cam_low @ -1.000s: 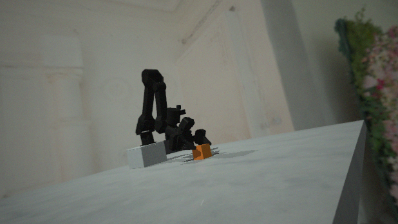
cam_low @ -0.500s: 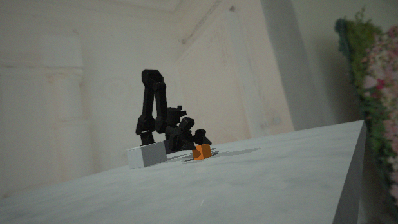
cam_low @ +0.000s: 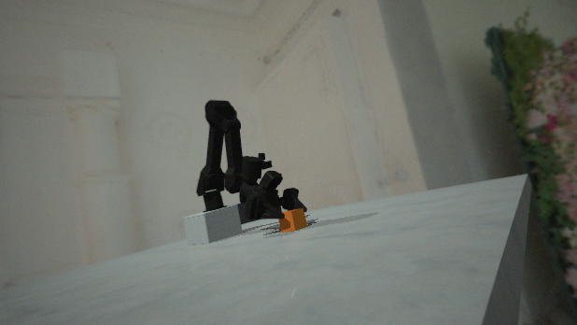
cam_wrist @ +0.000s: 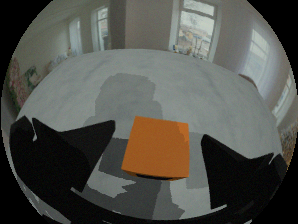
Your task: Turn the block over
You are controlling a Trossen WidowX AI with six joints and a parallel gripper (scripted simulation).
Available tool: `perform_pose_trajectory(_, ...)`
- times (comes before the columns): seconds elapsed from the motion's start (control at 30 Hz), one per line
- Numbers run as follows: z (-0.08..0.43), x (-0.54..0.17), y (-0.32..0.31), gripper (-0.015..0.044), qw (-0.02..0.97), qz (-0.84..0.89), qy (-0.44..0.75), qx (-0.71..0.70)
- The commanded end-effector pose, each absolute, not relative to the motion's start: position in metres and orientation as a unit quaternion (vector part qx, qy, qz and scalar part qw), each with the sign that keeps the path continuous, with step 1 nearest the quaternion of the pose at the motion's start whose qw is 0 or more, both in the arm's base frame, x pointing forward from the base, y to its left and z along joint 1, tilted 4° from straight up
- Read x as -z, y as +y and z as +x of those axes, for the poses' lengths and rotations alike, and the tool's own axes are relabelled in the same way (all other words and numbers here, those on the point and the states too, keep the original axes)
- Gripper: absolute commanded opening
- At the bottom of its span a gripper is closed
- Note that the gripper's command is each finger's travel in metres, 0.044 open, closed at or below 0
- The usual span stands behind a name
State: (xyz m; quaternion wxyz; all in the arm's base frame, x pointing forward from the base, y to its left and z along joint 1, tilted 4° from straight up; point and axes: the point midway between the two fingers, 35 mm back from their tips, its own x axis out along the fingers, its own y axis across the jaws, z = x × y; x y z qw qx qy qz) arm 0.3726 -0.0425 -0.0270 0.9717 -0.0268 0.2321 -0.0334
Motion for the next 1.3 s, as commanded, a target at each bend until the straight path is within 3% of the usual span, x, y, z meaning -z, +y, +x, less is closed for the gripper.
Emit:
perform_pose_trajectory(0.0, 0.38, 0.023, -0.042, 0.044, 0.964, -0.025, 0.262, 0.033)
perform_pose_trajectory(0.4, 0.356, -0.037, -0.037, 0.044, 0.893, -0.02, 0.448, 0.038)
perform_pose_trajectory(0.93, 0.352, -0.042, -0.037, 0.044, 0.887, -0.02, 0.46, 0.038)
perform_pose_trajectory(1.27, 0.379, -0.053, -0.038, 0.044, 0.806, -0.011, 0.59, 0.039)
